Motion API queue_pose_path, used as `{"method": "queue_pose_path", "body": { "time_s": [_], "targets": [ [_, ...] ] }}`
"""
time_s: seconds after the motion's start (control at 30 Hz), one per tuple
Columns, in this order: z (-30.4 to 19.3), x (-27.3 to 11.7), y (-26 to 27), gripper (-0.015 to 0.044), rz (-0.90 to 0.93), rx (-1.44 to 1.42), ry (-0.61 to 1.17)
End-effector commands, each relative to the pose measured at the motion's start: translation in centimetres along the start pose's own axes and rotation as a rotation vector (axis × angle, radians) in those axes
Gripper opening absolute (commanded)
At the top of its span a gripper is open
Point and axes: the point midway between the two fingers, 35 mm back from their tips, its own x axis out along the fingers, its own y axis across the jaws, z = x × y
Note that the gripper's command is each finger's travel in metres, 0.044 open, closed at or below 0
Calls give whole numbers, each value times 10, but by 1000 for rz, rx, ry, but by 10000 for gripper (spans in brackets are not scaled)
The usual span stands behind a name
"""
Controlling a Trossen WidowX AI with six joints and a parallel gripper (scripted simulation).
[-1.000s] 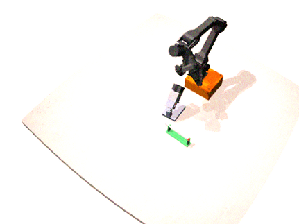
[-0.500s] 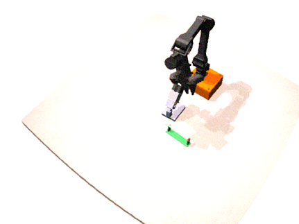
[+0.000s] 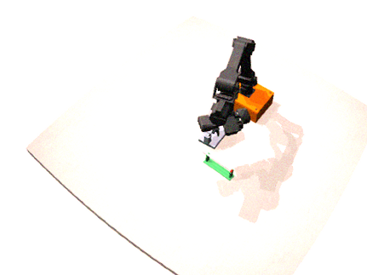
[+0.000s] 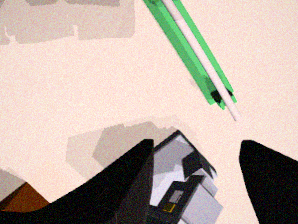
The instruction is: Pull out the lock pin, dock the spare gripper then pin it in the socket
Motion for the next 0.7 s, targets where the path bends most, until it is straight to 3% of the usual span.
{"method": "queue_pose_path", "body": {
  "time_s": [0.0, 0.4, 0.67],
  "targets": [
    [28, 31, -19, 180, -54, -580, 261],
    [28, 35, -21, 180, -54, -580, 261],
    [31, 80, -19, 180, -54, -580, 261]
  ]
}}
